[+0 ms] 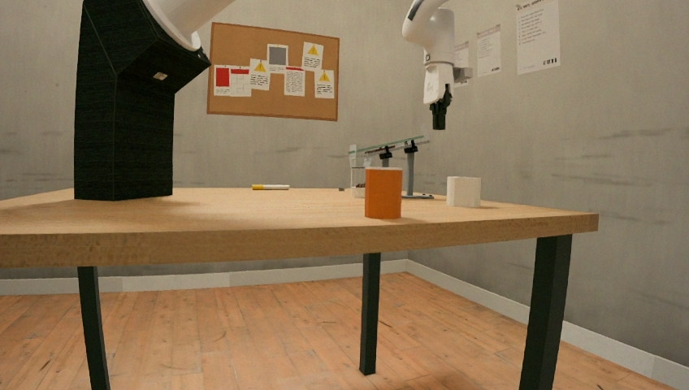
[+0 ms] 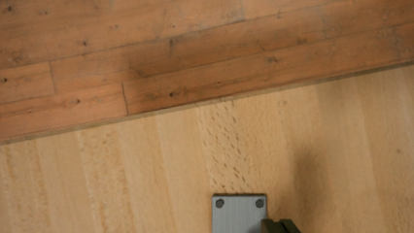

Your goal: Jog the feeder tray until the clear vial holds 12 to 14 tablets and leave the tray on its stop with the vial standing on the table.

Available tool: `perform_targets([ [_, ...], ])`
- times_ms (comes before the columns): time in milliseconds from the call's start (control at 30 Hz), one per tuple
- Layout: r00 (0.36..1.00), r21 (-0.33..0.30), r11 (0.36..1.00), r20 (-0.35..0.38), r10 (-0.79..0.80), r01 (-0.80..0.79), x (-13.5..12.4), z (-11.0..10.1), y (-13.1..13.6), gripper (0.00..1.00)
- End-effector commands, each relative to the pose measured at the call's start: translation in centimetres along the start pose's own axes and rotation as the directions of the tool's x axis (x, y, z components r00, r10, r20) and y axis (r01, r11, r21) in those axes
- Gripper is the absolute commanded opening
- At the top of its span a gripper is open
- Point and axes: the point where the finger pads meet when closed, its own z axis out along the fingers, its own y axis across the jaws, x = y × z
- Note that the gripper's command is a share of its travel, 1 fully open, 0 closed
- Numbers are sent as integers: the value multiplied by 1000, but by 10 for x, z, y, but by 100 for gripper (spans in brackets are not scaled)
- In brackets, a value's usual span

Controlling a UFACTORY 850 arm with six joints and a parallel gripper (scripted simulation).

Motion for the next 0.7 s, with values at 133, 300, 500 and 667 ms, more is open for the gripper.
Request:
perform_targets([
  [133,1000,0,1000,0,0,0,0,-24,0,0],
  [300,1000,0,1000,0,0,0,0,-34,0,0],
  [500,1000,0,1000,0,0,0,0,-35,0,0],
  [667,1000,0,1000,0,0,0,0,-35,0,0],
])
